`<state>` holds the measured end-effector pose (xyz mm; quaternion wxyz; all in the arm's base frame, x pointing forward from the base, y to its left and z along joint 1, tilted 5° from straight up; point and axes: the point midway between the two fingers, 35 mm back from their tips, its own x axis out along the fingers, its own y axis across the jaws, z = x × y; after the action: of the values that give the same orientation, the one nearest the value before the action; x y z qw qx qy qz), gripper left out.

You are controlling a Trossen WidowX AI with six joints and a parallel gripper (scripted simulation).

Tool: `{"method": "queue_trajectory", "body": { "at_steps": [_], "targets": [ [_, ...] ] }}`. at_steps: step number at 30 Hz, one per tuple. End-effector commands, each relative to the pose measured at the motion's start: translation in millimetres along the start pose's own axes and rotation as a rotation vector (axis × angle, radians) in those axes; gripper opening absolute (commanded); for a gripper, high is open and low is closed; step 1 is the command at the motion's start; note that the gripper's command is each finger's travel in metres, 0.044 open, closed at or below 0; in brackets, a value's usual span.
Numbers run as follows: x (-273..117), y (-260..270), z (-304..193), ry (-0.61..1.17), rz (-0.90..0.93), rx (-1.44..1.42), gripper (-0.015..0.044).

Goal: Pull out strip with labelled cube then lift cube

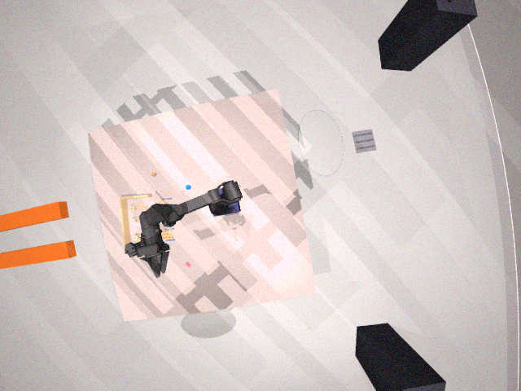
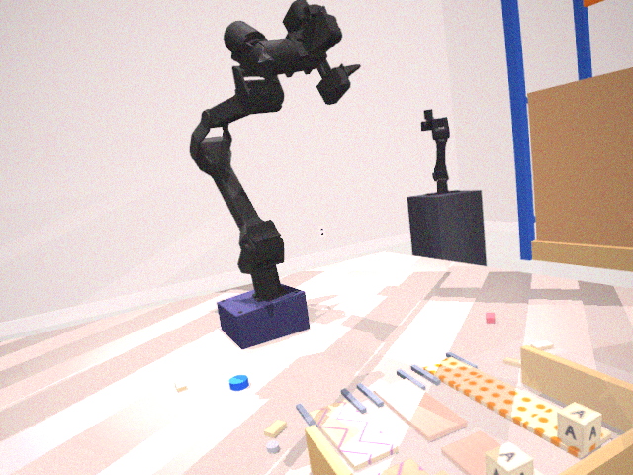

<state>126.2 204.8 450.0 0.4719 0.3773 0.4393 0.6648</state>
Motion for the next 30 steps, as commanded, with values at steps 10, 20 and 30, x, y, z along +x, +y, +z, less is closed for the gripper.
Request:
{"method": "queue_trajectory", "body": {
  "at_steps": [10,20,30],
  "targets": [
    [-23,-60,76,-0.474,-0.042,-0.189,0.0400],
    [-92,-186,113,-0.845,-0.644,-0.395,0.0400],
    [-171,-292,71,-0.677,-1.417,-0.510,0.0400]
  ]
}}
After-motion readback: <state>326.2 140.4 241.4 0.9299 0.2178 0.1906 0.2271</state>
